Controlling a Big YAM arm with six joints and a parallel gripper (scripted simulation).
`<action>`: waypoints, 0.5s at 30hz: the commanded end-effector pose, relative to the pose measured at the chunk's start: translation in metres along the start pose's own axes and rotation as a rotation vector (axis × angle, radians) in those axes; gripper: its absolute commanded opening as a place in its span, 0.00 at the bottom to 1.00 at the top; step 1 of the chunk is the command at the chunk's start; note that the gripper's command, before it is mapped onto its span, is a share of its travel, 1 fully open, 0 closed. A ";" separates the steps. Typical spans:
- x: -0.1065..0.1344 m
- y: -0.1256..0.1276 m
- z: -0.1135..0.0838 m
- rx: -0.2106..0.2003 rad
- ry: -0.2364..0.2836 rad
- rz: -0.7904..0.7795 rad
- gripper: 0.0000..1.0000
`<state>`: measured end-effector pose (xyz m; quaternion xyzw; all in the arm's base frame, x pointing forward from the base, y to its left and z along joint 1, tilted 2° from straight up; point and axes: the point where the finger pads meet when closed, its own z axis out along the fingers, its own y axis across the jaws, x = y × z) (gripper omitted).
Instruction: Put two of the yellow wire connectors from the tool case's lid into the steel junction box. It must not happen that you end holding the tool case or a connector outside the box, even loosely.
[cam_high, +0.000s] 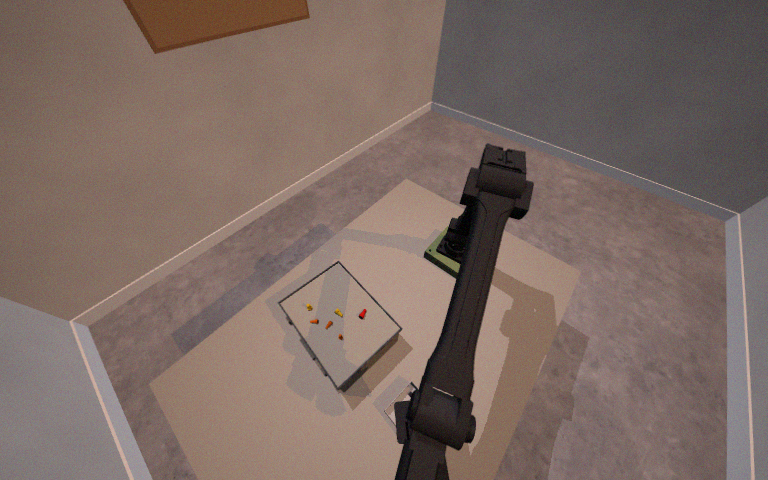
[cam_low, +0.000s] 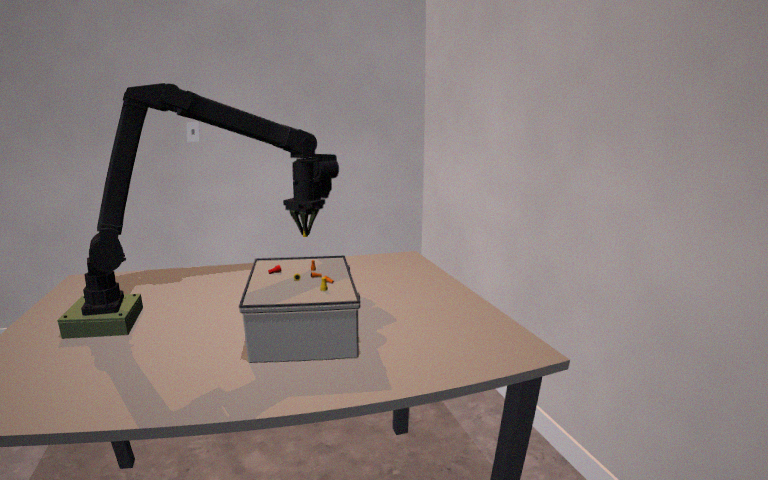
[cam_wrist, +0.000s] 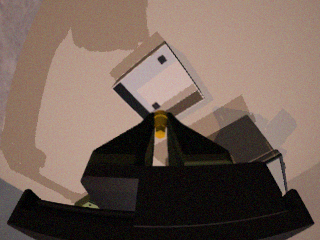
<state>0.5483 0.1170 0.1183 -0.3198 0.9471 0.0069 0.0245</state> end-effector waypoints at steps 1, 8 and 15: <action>-0.003 0.006 0.024 -0.005 0.017 0.005 0.09; -0.002 0.007 0.047 -0.005 0.018 0.005 0.09; -0.001 0.007 0.073 -0.005 0.018 0.004 0.09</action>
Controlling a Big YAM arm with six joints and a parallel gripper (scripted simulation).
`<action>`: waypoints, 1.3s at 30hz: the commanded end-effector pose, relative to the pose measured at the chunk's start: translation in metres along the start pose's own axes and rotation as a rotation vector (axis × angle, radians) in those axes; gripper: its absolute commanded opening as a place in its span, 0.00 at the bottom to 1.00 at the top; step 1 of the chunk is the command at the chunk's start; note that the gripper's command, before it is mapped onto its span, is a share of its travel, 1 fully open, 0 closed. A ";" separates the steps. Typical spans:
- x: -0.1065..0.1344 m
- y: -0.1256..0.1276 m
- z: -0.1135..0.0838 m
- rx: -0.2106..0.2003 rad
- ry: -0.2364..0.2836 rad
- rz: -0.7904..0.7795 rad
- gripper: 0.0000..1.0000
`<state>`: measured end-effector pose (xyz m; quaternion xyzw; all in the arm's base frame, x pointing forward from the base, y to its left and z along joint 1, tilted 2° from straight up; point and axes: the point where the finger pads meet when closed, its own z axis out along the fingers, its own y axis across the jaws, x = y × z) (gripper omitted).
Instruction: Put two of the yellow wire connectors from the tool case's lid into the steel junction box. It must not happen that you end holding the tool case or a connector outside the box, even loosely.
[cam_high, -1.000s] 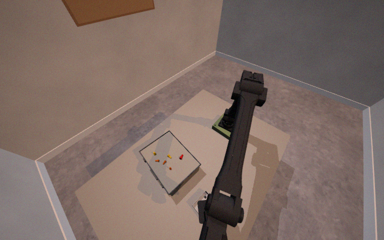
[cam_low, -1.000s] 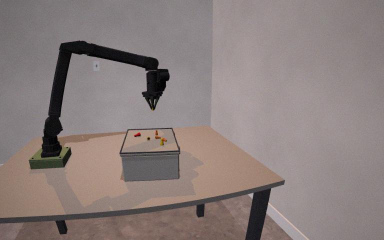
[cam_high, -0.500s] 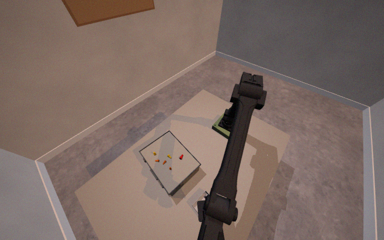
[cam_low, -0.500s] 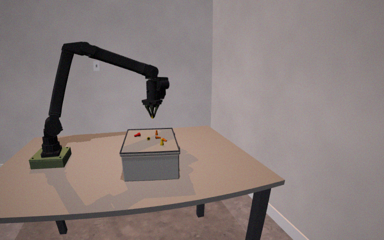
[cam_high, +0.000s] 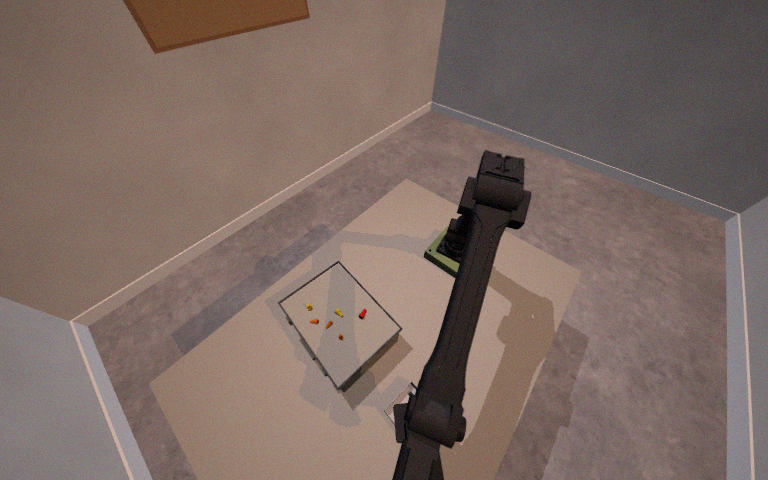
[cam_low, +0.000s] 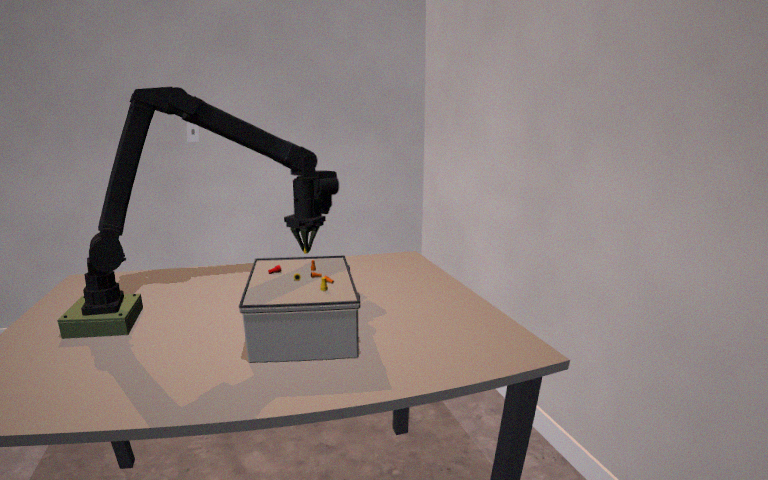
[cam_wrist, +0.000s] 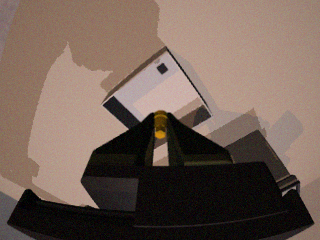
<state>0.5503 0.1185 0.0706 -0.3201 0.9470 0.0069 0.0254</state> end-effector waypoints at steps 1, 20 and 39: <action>-0.001 0.007 0.029 -0.006 0.020 0.005 0.09; 0.001 0.008 0.069 -0.006 0.021 0.005 0.09; 0.001 0.008 0.076 -0.007 0.021 0.005 0.09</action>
